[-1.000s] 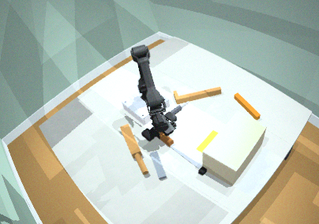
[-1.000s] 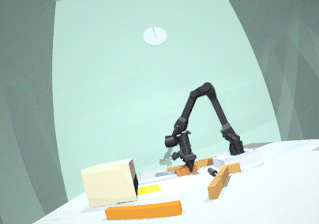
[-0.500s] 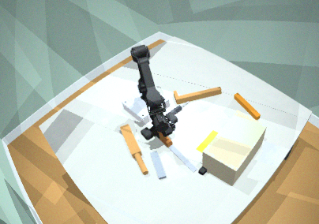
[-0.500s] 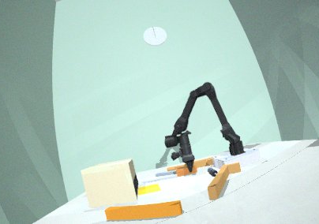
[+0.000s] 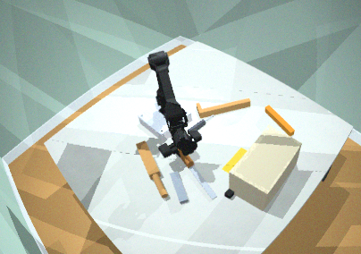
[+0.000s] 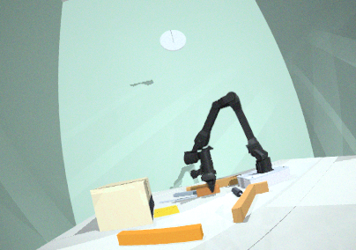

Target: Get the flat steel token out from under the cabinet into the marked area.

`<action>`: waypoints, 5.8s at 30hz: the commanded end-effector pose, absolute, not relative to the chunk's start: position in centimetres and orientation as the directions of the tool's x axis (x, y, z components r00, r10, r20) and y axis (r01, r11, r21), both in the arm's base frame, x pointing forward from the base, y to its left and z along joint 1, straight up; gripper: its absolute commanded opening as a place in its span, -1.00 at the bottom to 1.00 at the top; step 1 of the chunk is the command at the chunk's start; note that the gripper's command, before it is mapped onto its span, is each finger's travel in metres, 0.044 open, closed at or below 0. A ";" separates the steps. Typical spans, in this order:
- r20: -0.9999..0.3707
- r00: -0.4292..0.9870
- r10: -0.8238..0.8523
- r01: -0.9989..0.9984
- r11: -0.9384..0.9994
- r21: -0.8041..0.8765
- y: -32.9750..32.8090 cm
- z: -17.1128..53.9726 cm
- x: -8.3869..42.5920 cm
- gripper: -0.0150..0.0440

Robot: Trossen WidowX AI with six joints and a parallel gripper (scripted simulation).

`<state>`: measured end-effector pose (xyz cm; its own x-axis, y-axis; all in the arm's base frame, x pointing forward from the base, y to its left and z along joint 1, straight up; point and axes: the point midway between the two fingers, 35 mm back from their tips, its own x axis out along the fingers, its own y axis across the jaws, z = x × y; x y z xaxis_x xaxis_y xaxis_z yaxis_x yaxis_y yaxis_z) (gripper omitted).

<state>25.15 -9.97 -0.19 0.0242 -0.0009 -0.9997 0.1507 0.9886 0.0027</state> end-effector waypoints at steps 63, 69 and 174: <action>-1.000 0.026 -0.001 0.406 0.914 0.010 -6.2 -0.1 25.9 -0.49; -1.000 0.026 0.000 0.408 0.913 0.011 -5.6 -0.1 26.0 -0.49; -1.000 0.026 0.009 0.411 0.911 0.019 5.0 -0.1 25.4 -0.49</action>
